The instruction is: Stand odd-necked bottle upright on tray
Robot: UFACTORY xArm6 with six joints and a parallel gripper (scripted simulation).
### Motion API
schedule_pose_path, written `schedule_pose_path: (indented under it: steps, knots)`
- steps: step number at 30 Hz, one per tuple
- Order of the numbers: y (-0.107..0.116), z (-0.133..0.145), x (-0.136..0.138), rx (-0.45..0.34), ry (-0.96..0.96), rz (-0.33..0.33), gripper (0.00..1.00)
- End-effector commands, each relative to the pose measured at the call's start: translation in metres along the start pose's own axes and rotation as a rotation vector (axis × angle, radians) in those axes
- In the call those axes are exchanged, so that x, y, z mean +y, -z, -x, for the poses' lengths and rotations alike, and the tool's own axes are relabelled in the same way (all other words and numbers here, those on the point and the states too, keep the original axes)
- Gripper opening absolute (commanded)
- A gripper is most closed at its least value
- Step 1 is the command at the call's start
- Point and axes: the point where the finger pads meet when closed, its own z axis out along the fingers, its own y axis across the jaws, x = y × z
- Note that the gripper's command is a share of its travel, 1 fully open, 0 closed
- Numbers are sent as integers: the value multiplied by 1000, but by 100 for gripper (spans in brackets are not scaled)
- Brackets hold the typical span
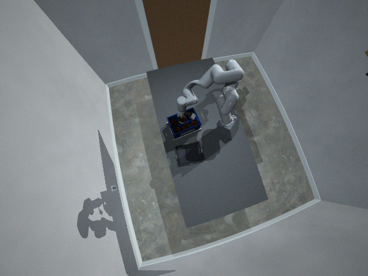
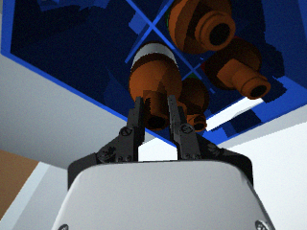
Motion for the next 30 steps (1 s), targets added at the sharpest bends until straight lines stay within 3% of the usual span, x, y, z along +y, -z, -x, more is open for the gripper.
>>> schedule_pose_path:
  steps: [1, 30]
  knots:
    - [2, 1, 0, -3, -1, 2, 0]
    - [31, 1, 0, -3, -1, 2, 0]
